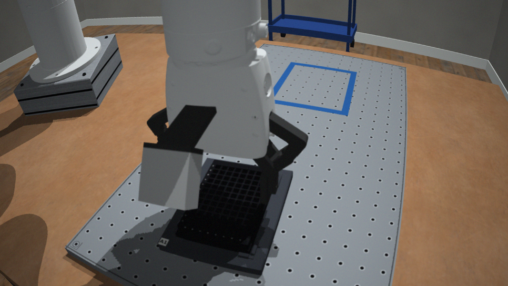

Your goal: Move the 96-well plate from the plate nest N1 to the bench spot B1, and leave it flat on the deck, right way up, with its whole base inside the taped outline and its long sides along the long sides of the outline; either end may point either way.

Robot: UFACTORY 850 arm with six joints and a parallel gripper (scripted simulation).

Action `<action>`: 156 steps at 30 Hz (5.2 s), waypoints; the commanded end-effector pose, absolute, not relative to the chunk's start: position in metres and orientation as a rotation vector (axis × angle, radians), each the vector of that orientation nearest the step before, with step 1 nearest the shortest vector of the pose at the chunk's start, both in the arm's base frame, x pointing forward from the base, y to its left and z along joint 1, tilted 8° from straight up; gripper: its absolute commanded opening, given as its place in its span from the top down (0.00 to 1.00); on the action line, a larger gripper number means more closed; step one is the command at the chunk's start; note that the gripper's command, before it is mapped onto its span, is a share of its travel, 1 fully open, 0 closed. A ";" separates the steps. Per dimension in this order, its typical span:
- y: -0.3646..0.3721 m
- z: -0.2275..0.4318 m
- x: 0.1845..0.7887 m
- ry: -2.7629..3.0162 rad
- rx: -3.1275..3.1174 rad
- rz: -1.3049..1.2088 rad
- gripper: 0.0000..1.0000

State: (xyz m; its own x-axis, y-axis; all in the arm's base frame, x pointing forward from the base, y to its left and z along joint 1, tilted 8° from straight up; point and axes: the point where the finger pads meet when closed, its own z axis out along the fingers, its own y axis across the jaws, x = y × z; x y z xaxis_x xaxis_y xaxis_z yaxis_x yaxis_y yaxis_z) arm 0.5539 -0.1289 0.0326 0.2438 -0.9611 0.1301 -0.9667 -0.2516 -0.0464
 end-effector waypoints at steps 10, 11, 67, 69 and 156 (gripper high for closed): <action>-0.130 0.027 0.555 -1.895 2.444 0.206 0.00; -0.130 0.026 0.555 -1.895 2.444 0.206 0.00; -0.131 0.014 0.556 -1.895 2.444 0.206 1.00; -0.131 0.014 0.556 -1.895 2.444 0.206 1.00; -0.127 0.052 0.553 -1.895 2.444 0.207 1.00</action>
